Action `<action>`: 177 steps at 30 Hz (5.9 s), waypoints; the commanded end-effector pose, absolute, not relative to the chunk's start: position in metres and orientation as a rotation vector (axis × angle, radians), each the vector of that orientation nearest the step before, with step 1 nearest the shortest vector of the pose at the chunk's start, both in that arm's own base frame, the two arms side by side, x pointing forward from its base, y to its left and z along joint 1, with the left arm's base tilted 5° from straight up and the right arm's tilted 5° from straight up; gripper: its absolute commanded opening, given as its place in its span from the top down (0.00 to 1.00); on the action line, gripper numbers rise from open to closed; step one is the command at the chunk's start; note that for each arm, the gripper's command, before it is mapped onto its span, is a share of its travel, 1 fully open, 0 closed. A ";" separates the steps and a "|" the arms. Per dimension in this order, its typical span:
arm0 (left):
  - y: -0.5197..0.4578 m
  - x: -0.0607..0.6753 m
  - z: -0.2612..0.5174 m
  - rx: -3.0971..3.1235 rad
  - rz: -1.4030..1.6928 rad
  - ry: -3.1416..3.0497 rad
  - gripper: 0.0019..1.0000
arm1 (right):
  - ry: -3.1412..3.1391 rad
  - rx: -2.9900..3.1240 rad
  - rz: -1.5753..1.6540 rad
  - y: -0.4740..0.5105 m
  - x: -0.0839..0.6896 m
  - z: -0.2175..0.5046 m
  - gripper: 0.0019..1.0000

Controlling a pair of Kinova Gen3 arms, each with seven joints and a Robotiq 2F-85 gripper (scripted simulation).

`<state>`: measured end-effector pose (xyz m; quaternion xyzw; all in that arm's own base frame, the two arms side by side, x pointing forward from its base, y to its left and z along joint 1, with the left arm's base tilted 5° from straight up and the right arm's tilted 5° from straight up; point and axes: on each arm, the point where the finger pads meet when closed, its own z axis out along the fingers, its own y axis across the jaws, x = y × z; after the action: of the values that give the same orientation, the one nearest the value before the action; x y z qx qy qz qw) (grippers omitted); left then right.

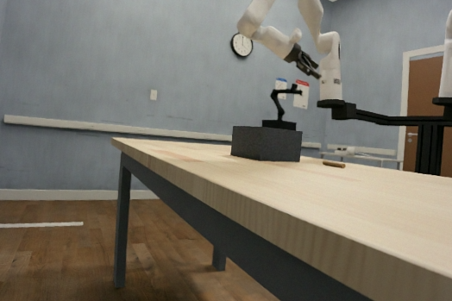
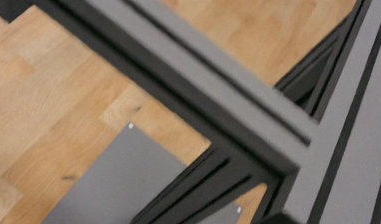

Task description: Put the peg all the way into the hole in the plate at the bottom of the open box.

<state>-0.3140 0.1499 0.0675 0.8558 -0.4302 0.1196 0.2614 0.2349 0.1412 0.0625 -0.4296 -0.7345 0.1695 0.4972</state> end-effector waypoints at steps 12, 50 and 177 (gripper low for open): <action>0.221 -0.291 0.083 2.340 0.225 -1.318 0.00 | -1.780 -1.040 0.409 0.141 0.235 0.063 0.00; 0.374 -0.175 0.145 2.345 0.023 -1.760 0.00 | -1.780 -1.040 0.409 0.141 0.235 0.063 0.00; 0.456 0.013 0.241 2.231 -0.107 -2.296 0.00 | -2.188 -2.361 0.075 0.333 0.331 -0.146 0.00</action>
<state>0.0129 0.4553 0.2401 0.6961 -0.7166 -0.0326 -0.0299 0.3305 0.3320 -0.1468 -0.7337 -0.6779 0.0240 -0.0395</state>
